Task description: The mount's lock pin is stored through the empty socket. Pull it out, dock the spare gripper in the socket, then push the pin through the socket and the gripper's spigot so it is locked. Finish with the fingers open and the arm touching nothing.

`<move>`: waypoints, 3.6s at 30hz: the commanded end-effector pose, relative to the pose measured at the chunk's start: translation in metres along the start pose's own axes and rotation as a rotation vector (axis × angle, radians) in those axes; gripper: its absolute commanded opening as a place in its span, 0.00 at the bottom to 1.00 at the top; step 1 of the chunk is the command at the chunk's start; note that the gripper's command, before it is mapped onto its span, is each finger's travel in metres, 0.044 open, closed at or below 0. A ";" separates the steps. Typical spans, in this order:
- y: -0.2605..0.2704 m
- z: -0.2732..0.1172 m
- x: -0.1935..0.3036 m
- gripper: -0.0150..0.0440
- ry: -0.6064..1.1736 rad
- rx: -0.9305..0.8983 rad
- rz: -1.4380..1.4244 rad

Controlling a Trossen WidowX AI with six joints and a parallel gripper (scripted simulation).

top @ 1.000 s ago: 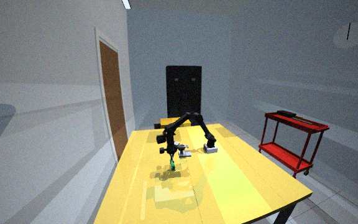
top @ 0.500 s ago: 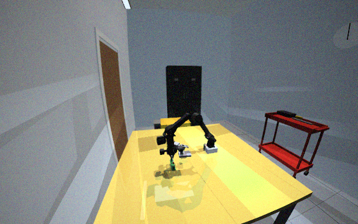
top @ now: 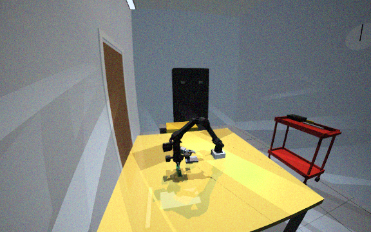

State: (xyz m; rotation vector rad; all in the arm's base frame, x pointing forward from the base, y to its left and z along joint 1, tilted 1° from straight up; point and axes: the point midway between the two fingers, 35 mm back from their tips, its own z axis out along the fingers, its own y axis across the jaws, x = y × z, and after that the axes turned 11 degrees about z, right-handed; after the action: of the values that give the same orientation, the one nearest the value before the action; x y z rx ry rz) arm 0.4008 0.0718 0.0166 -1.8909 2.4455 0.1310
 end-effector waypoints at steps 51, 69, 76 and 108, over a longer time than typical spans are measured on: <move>0.006 -0.023 0.000 1.00 0.008 -0.019 0.001; 0.012 -0.054 -0.001 1.00 0.021 -0.050 0.005; 0.014 -0.067 -0.001 1.00 0.025 -0.059 0.006; -0.001 -0.131 0.061 1.00 0.034 -0.008 0.596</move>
State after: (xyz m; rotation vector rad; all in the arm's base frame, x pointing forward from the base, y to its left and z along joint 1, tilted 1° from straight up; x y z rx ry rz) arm 0.3879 0.0489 0.1457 -1.5986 2.7060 0.1689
